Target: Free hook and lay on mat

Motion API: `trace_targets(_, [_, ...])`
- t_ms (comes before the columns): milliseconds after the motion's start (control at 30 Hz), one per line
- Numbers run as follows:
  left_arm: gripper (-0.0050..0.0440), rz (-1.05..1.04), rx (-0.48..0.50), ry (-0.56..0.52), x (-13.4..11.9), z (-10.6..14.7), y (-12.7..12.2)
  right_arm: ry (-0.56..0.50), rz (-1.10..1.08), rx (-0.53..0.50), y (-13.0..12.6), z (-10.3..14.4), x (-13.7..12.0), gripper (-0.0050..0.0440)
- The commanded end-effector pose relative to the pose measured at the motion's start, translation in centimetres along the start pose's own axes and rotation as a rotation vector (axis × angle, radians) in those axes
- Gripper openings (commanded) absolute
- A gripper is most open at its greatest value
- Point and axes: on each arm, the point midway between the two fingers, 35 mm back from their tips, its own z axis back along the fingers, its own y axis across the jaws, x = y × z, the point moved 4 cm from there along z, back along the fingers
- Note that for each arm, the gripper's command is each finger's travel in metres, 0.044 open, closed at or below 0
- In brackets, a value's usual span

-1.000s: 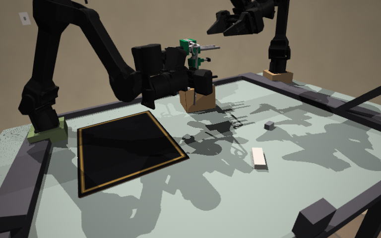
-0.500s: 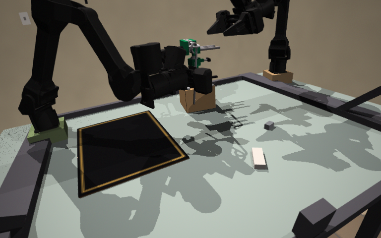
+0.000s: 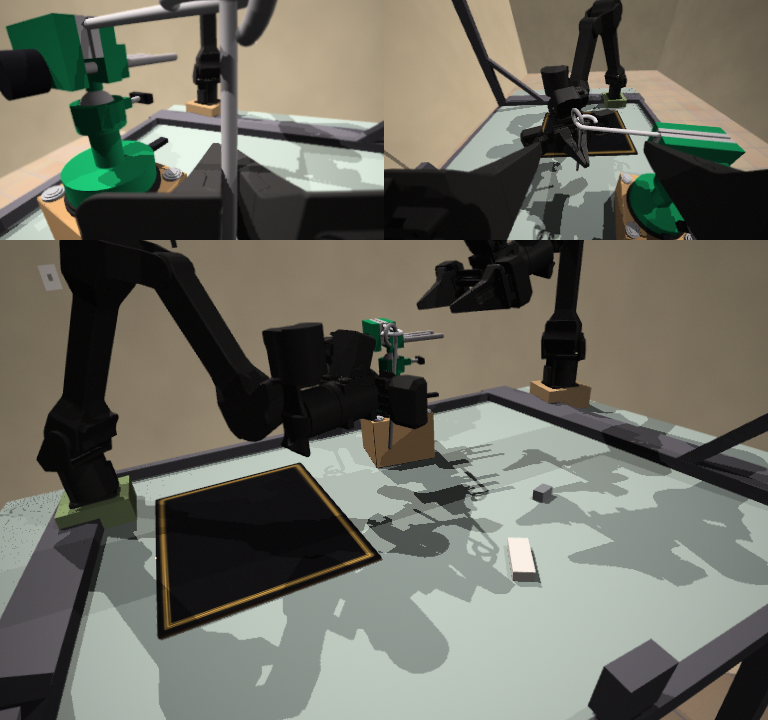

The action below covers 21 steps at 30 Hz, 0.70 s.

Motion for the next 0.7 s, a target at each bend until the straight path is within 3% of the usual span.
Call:
trace_targets(0, [0.0,0.037,-0.009,-0.024,2.1,0.1,-0.3,-0.021,-0.015,0.003,-0.1,0.4,0.8,0.044])
trace_targets(667, [0.0,0.037,-0.009,-0.024,3.7,0.1,-0.2,-0.021,-0.015,0.003,-0.1,0.4,0.8,0.044])
